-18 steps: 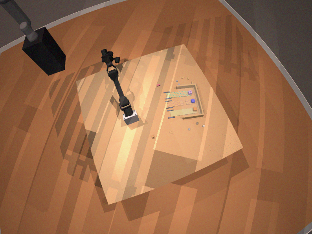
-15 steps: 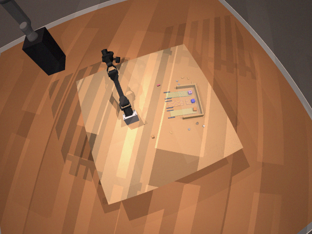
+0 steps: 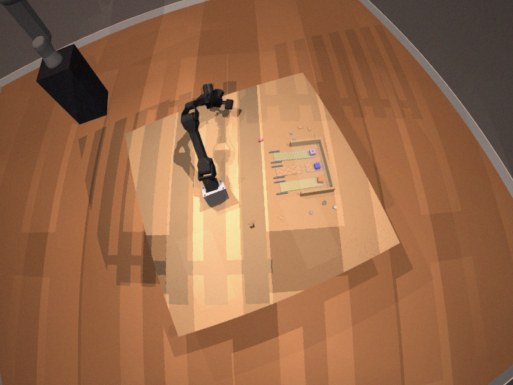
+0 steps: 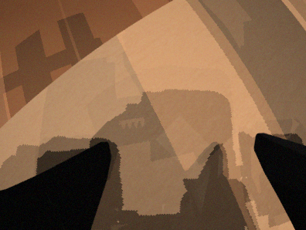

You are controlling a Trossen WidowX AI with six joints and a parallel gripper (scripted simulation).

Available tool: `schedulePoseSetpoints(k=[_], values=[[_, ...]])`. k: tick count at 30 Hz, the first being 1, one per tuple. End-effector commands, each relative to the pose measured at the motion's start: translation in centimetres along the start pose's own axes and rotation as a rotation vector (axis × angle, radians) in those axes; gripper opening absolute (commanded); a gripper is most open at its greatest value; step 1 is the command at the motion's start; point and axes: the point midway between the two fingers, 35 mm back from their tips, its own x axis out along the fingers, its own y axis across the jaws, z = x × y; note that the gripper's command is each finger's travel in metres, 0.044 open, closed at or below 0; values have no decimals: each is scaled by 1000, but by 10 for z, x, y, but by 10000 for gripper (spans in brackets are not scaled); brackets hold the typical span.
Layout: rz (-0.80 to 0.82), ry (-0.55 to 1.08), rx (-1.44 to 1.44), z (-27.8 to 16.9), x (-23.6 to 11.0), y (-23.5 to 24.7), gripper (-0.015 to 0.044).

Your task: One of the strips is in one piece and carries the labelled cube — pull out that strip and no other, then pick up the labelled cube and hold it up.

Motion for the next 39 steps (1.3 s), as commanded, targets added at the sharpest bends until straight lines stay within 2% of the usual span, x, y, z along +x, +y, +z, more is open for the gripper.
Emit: schedulePoseSetpoints(k=[1,6,11,17,23,31,36,39], values=[[-72,18,36,-5,10,-72,400],[-157,32,92,-16,9,-159,400],[-236,36,160,-34,-8,-243,400],[-322,37,259,-65,-49,-334,400],[-397,14,381,-108,-109,-407,400],[-478,-82,568,-180,-208,-466,400],[-518,-183,681,-226,-266,-473,400],[-528,-218,712,-239,-281,-472,400]])
